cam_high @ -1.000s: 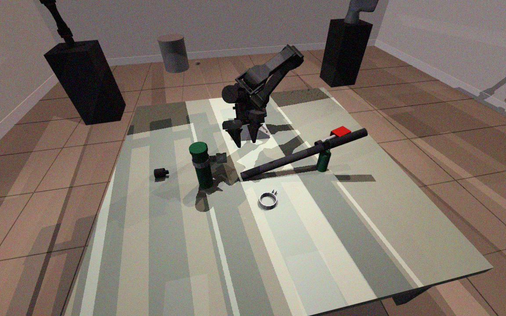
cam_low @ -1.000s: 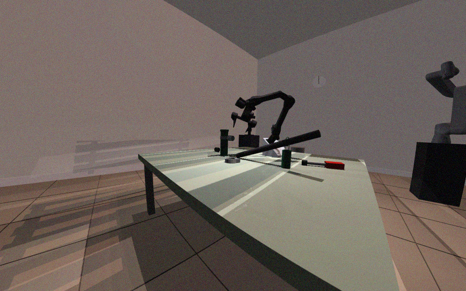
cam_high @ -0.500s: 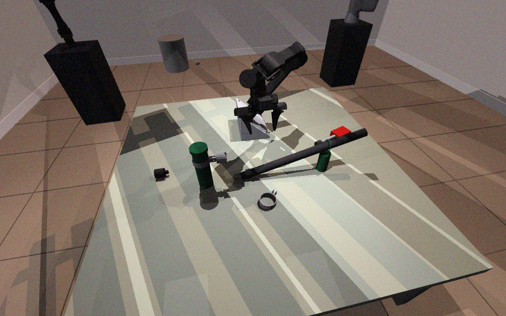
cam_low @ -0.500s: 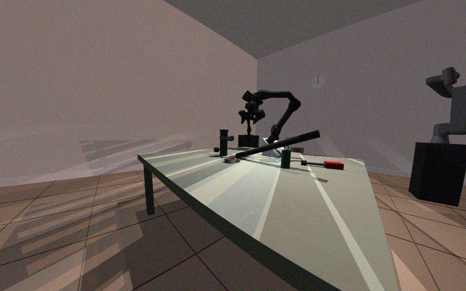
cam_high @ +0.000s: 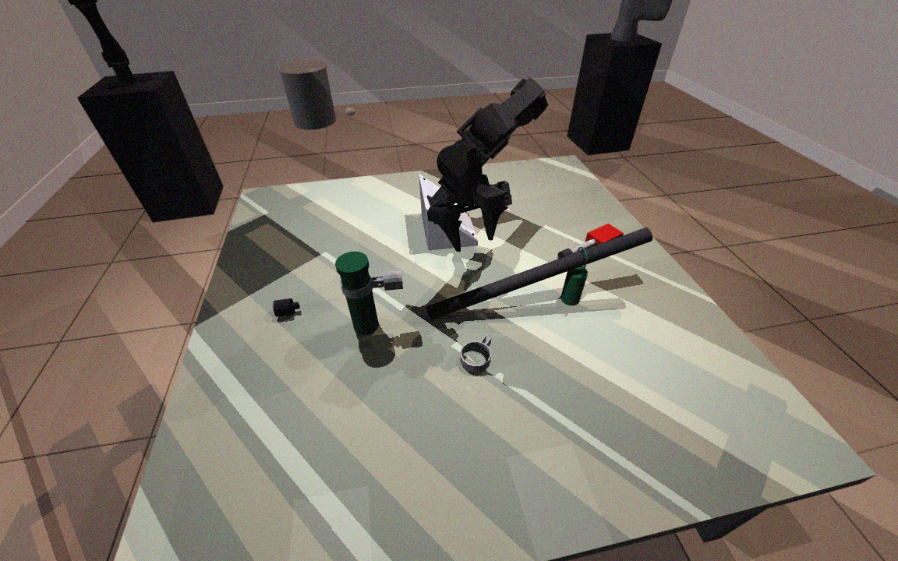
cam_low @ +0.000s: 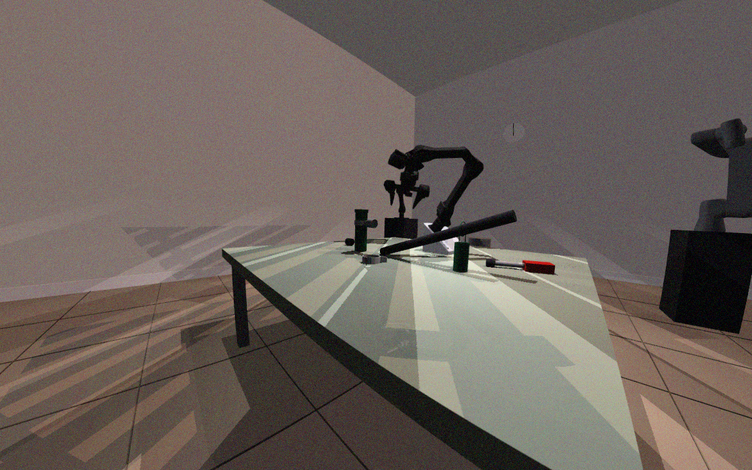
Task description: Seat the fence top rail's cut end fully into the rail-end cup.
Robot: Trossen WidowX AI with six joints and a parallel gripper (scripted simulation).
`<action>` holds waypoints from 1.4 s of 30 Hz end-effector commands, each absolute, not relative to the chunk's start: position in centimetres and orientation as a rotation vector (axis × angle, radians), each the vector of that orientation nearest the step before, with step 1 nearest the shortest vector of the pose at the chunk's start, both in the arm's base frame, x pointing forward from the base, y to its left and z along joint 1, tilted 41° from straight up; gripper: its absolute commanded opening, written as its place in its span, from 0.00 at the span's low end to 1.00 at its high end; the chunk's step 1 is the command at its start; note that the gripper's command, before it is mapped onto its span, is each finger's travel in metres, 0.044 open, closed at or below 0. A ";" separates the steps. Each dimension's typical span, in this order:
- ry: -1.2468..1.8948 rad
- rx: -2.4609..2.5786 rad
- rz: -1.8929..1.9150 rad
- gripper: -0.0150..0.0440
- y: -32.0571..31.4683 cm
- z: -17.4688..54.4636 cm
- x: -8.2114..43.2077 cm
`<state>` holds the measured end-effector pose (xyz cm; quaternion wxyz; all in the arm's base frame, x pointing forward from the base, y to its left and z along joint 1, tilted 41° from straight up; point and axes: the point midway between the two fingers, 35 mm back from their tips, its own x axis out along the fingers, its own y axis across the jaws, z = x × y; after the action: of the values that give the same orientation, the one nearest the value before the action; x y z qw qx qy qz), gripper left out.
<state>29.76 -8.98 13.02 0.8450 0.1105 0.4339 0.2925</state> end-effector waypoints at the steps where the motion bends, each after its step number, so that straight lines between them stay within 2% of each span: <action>1: 0.862 -0.199 0.958 1.00 -5.7 11.4 30.7; 8: 0.678 -0.655 1.355 1.00 -2.0 9.8 31.1; 24: 0.678 -0.655 1.355 1.00 -2.0 9.8 31.1; 42: 0.676 -0.654 1.355 1.00 1.2 6.0 31.6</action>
<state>31.62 0.70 6.43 0.6789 -0.2940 0.3019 0.6013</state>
